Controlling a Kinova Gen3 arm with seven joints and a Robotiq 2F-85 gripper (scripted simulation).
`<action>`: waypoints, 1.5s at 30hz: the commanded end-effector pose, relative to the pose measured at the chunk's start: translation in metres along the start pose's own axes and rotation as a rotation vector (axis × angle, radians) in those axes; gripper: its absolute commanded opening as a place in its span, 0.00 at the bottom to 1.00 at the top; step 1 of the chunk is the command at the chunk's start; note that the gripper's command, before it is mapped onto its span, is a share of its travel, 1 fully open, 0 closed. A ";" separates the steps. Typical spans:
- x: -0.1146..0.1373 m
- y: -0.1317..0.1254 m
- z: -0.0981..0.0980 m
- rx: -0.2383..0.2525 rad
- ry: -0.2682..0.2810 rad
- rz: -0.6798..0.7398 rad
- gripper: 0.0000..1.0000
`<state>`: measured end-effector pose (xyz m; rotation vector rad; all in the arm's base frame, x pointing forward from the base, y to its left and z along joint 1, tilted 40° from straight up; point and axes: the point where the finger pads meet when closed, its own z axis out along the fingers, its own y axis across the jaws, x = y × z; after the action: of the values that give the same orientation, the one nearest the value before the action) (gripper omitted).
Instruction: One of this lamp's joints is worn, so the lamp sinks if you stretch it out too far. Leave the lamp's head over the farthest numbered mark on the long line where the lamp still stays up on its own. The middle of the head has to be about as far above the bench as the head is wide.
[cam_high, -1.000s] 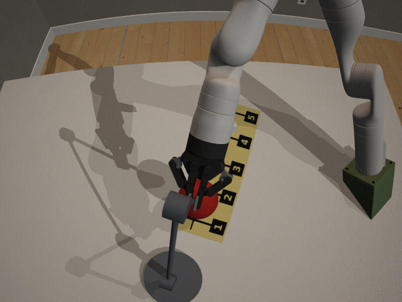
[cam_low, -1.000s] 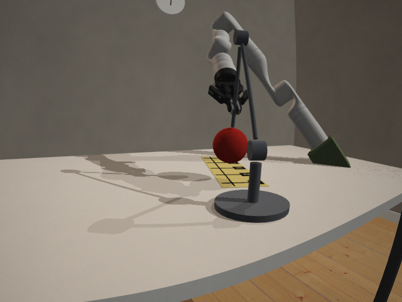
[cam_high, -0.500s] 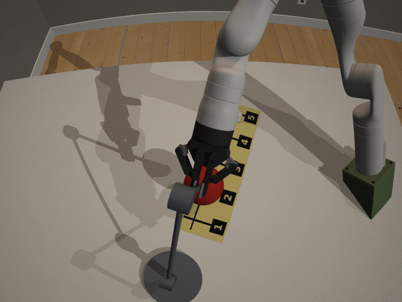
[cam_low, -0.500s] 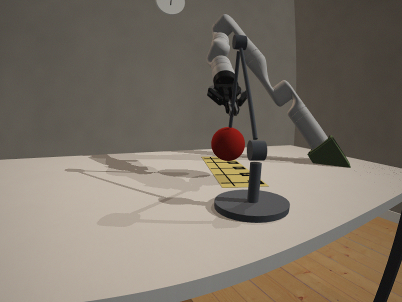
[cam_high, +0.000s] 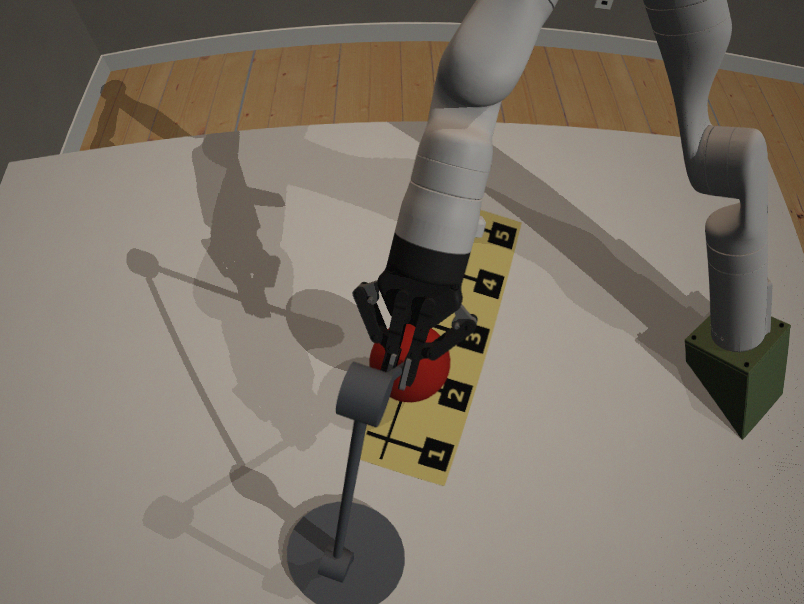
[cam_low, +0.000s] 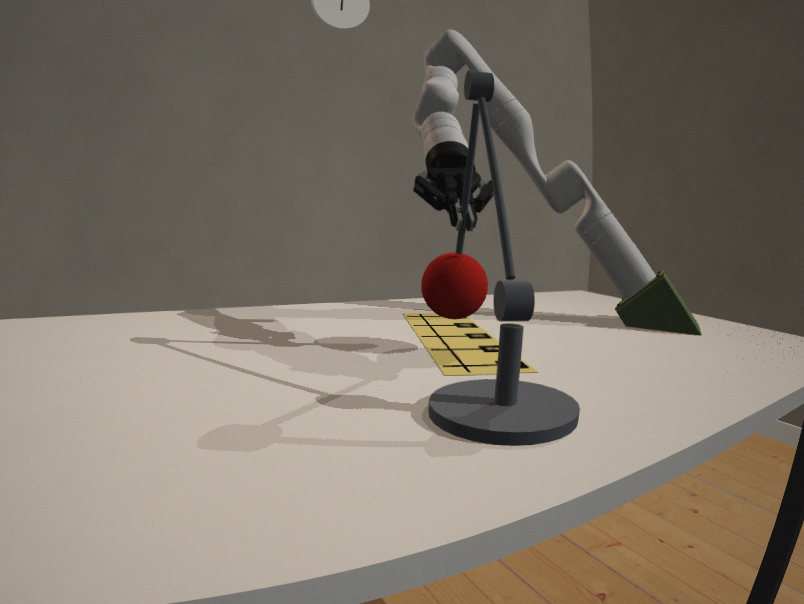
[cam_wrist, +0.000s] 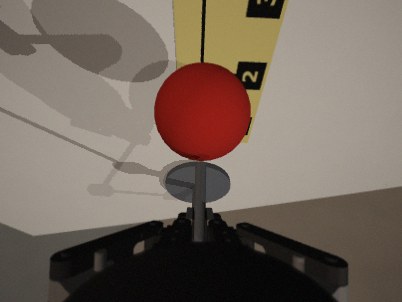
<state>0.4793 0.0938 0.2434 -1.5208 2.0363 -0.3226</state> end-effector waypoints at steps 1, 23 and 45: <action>0.003 -0.002 -0.002 0.004 0.001 0.005 0.00; 0.000 0.000 -0.001 0.001 -0.001 0.000 1.00; 0.000 0.000 -0.001 0.001 -0.001 0.000 1.00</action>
<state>0.4790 0.0929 0.2439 -1.5199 2.0367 -0.3227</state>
